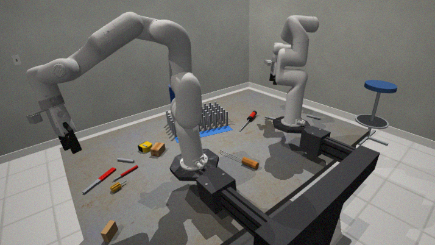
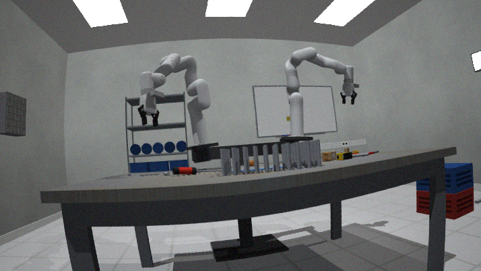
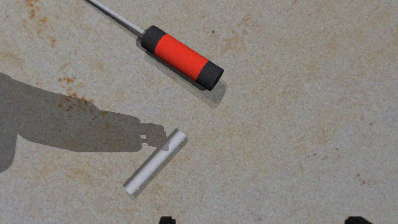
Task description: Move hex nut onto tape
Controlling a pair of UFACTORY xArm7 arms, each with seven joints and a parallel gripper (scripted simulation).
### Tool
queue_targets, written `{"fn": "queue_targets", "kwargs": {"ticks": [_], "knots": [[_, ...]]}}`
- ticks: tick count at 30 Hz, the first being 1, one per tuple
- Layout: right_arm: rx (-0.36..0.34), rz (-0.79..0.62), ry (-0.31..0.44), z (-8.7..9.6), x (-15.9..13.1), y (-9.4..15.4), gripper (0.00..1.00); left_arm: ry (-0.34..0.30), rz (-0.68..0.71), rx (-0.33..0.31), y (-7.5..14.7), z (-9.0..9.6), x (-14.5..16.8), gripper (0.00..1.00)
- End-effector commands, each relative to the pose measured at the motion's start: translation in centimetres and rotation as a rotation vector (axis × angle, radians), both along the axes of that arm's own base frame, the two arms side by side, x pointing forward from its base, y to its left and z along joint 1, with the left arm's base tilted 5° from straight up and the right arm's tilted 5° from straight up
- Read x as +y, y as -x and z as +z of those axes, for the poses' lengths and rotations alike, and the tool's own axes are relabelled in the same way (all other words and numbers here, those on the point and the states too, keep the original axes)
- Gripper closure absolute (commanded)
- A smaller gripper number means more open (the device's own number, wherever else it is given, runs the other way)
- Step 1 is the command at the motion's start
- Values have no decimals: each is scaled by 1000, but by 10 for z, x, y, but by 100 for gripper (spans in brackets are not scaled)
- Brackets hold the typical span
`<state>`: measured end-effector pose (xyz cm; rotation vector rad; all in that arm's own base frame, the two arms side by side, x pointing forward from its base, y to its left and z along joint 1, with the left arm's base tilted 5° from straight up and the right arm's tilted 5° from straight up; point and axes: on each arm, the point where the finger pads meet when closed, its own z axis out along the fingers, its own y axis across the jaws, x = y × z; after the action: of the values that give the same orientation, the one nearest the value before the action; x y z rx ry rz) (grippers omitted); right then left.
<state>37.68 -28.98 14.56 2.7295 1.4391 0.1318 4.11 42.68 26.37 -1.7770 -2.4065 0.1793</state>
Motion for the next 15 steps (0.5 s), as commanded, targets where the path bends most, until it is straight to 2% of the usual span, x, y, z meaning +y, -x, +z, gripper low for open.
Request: {"fn": "queue_targets", "kwargs": {"ticks": [1, 11, 14, 15], "knots": [[6, -57, -3, 9, 16, -10, 0, -6, -80, -61, 16, 7, -7, 0], [15, -152, -17, 20, 46, -22, 0, -36, -203, -137, 39, 15, -19, 0], [16, -162, -18, 21, 49, -23, 0, -40, -214, -143, 41, 15, -20, 0], [19, -190, -22, 24, 58, -26, 0, -43, -224, -148, 43, 16, -21, 0]]}}
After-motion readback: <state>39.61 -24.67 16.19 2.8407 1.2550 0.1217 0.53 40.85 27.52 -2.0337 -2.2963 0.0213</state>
